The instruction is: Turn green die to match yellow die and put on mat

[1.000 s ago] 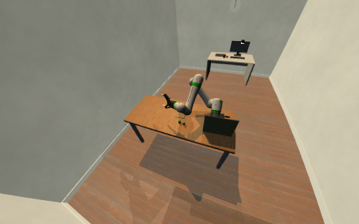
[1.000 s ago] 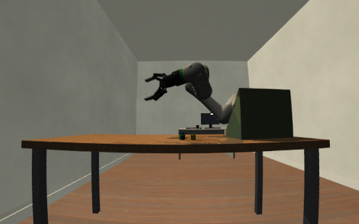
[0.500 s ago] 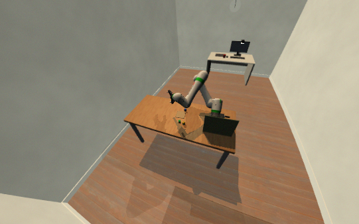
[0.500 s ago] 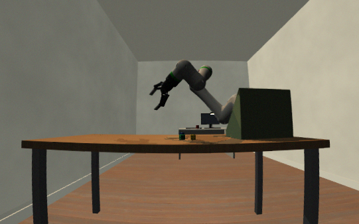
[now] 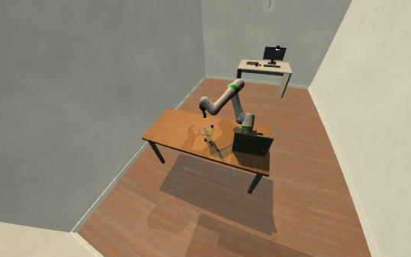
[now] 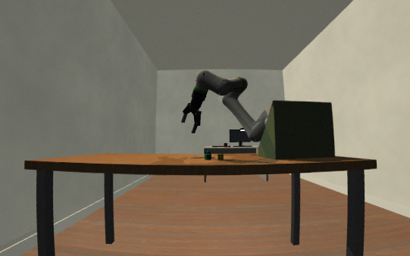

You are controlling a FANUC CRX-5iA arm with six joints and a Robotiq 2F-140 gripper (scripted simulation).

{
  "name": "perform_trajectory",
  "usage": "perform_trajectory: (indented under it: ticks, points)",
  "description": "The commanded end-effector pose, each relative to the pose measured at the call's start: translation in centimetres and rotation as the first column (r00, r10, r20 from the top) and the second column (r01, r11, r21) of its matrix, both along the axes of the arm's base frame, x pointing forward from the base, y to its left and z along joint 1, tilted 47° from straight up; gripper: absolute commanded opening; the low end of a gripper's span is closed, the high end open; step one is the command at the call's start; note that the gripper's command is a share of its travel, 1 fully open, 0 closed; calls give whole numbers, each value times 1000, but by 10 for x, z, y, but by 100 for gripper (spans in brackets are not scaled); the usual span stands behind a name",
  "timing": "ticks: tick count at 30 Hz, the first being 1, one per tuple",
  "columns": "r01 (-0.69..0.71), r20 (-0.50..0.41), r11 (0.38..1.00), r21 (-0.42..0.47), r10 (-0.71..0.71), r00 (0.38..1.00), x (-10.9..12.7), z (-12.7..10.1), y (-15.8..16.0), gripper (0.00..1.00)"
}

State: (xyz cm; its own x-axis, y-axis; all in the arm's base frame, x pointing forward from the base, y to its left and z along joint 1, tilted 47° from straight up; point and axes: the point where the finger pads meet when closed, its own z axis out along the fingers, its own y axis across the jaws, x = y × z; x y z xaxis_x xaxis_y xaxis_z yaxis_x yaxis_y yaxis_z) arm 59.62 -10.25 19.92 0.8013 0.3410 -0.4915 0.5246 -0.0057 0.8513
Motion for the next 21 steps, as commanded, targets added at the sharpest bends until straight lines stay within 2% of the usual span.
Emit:
perform_trajectory:
  ticks: [1, 2, 3, 4, 10, 11, 13, 17, 21]
  points:
    - [73, -52, 995, 74, -70, 996, -25, -1, -17, 100]
    - [73, -52, 995, 74, -70, 996, -25, -1, -17, 100]
    - [121, -93, 982, 142, -109, 990, -46, -7, -25, 100]
    - [144, -115, 974, 178, -124, 986, -56, -11, -28, 100]
    - [218, -200, 923, 316, -160, 967, -96, -28, -31, 100]
    - [219, -201, 923, 318, -160, 966, -96, -28, -31, 100]
    - [249, -243, 887, 389, -162, 956, -115, -39, -27, 100]
    - [274, -282, 846, 458, -154, 947, -133, -49, -20, 100]
    - [277, -287, 839, 468, -152, 946, -136, -50, -19, 100]
